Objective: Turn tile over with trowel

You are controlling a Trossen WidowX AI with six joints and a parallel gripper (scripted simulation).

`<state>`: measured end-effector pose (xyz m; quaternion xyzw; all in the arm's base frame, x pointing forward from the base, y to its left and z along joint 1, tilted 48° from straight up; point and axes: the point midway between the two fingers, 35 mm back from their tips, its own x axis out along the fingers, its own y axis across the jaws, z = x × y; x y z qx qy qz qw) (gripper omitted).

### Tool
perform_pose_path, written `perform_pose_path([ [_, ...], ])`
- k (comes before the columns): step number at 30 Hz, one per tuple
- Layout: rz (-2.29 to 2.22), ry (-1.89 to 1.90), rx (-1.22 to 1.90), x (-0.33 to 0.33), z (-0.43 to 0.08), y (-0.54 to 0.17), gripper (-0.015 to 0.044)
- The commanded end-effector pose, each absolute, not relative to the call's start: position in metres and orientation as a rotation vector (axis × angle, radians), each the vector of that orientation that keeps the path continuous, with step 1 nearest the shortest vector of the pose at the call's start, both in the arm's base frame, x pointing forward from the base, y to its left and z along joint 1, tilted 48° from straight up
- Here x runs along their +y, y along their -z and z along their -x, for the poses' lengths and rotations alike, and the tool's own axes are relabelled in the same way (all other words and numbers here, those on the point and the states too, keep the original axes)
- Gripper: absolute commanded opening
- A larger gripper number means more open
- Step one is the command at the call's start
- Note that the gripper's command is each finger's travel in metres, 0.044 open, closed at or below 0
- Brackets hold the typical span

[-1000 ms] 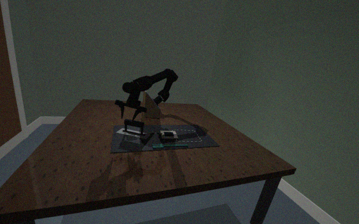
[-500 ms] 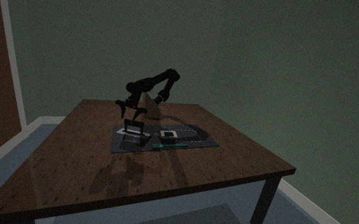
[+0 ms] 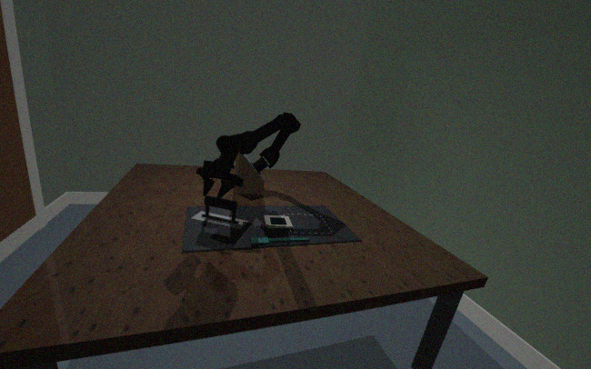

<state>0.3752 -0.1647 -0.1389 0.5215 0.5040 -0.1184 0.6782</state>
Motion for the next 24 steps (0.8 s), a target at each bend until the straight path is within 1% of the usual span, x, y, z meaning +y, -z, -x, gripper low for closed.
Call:
perform_pose_path([
  [1,-1.287,0.356,1.080,-0.164,-0.374,0.136,0.0300],
  [24,-1.975,0.714,0.732,-0.149,-0.359,0.115,0.0300],
])
